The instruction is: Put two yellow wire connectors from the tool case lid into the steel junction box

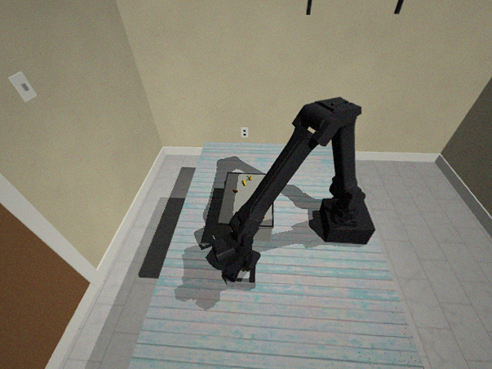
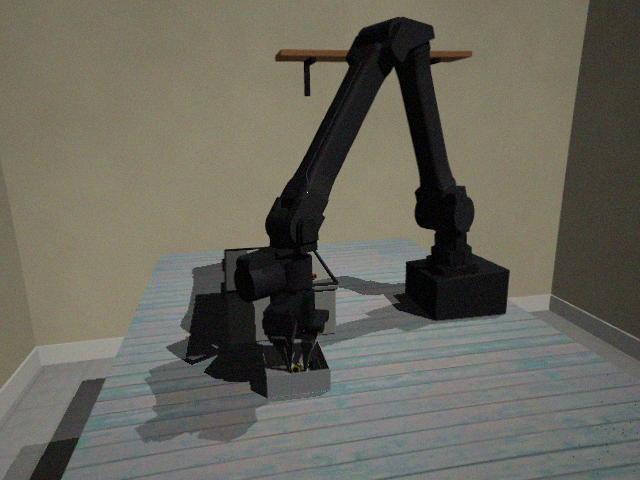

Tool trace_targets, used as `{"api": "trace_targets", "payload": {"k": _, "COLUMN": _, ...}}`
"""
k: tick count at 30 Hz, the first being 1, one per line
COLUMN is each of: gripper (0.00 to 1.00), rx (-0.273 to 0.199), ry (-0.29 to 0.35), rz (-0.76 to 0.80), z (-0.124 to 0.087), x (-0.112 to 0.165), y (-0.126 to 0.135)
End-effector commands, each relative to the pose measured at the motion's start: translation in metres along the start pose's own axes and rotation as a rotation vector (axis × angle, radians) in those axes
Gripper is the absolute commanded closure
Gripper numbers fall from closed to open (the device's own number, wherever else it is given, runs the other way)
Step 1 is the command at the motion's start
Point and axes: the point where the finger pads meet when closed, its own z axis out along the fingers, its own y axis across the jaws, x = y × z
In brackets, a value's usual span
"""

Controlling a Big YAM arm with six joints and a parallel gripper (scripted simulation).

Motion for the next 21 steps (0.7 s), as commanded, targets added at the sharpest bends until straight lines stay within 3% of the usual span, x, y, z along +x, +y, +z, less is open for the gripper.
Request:
{"api": "trace_targets", "payload": {"k": 1, "gripper": 0.72, "rx": 0.018, "ry": -0.024, "rz": 0.001, "z": -0.007, "x": -0.005, "y": -0.008}}
{"api": "trace_targets", "payload": {"k": 21, "gripper": 0.72, "rx": 0.031, "ry": -0.044, "rz": 0.002, "z": -0.05, "x": -0.017, "y": -0.012}}
